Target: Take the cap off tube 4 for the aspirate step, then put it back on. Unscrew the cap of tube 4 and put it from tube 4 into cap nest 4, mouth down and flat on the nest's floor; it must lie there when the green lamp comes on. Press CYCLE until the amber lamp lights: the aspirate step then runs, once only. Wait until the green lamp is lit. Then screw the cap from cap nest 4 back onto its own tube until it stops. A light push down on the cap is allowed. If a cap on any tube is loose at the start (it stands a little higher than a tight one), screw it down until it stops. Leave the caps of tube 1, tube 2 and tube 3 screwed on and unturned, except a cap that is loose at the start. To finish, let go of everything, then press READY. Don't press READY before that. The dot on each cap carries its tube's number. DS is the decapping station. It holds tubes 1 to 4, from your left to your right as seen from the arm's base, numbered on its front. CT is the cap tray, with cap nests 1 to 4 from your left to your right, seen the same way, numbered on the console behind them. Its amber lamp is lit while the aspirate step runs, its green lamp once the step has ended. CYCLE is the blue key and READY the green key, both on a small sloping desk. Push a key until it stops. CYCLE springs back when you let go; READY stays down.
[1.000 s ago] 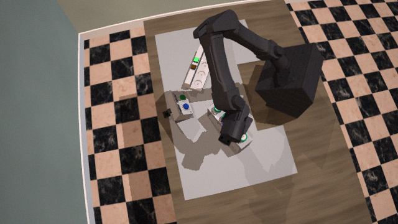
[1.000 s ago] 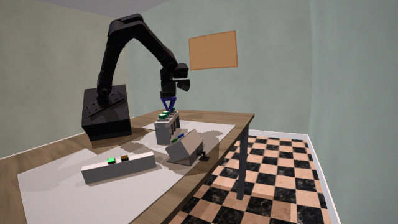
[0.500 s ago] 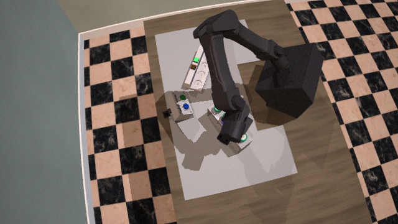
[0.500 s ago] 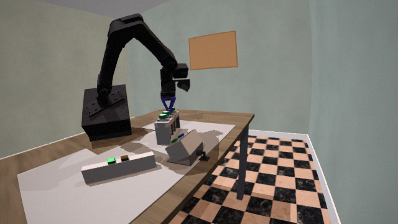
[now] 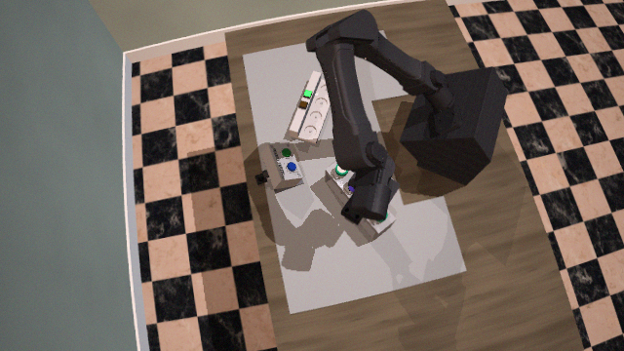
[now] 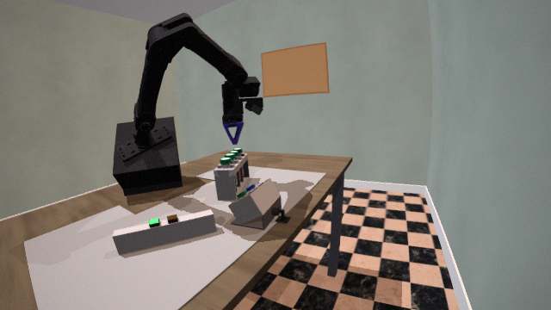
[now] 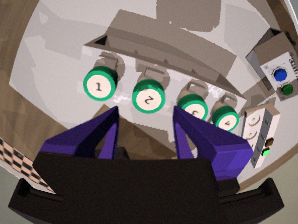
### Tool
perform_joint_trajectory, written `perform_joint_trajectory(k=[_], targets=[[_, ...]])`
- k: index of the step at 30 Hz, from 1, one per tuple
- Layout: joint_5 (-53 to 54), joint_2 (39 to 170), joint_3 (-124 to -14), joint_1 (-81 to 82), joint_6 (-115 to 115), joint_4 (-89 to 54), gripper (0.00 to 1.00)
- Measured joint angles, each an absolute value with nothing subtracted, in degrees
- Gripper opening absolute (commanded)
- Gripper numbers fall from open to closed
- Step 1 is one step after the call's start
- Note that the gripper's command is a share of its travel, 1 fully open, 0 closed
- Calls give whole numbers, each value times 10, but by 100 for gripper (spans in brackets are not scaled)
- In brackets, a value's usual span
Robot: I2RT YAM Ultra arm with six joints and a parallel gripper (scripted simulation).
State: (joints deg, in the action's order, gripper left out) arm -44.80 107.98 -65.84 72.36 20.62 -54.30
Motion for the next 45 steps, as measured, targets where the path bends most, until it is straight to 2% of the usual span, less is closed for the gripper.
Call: perform_joint_trajectory(k=[6,15,45], targets=[[-448,1077,-660,724,206,-557,49],[-454,974,-624,665,-3,-565,49],[-453,988,-572,620,-123,-459,49]])
